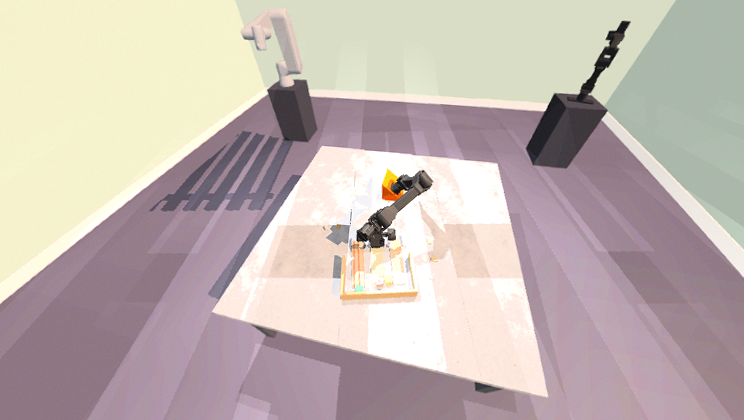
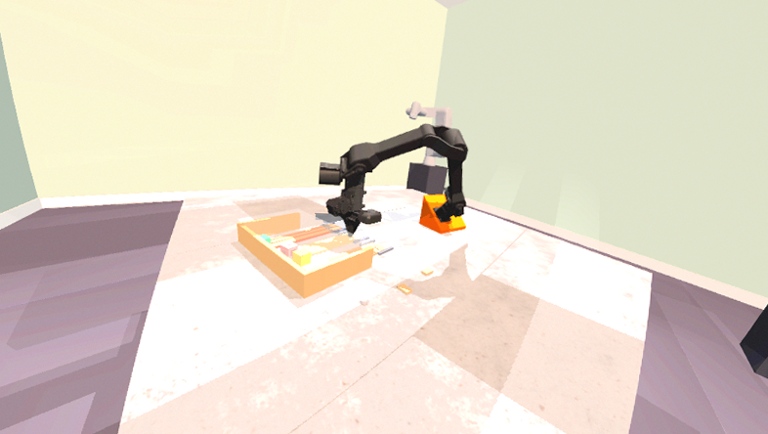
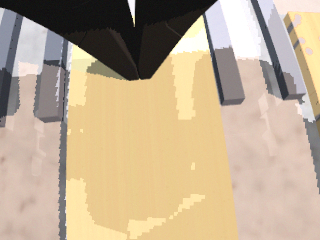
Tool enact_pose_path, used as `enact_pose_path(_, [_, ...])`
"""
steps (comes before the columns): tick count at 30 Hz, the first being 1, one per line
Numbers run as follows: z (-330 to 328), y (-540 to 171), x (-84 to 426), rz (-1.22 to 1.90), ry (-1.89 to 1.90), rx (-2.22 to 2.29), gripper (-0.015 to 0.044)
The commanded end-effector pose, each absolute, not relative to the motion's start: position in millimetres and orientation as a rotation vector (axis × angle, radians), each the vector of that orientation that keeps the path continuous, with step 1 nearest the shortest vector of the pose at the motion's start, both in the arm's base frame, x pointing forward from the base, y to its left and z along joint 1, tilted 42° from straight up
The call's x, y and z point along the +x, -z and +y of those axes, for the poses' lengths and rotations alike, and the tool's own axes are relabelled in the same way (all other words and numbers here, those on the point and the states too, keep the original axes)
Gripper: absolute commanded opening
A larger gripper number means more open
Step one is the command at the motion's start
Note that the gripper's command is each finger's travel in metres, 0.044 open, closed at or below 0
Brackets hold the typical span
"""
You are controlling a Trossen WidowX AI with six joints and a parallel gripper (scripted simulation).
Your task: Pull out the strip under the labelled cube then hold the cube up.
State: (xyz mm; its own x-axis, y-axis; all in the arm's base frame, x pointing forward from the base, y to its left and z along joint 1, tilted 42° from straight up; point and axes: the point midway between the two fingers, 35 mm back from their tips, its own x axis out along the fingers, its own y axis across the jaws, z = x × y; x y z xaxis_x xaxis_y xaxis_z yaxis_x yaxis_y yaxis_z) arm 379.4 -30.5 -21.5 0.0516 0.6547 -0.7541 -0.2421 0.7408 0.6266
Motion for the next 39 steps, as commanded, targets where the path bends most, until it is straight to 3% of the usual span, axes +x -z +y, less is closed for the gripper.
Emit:
enact_pose_path(1, [-28.9, 22.2, 380.1, 1.356, -0.708, 0.379, 0.0])
enact_pose_path(39, [-35.2, 33.5, 339.2, 1.358, -0.707, 0.379, 0.0])
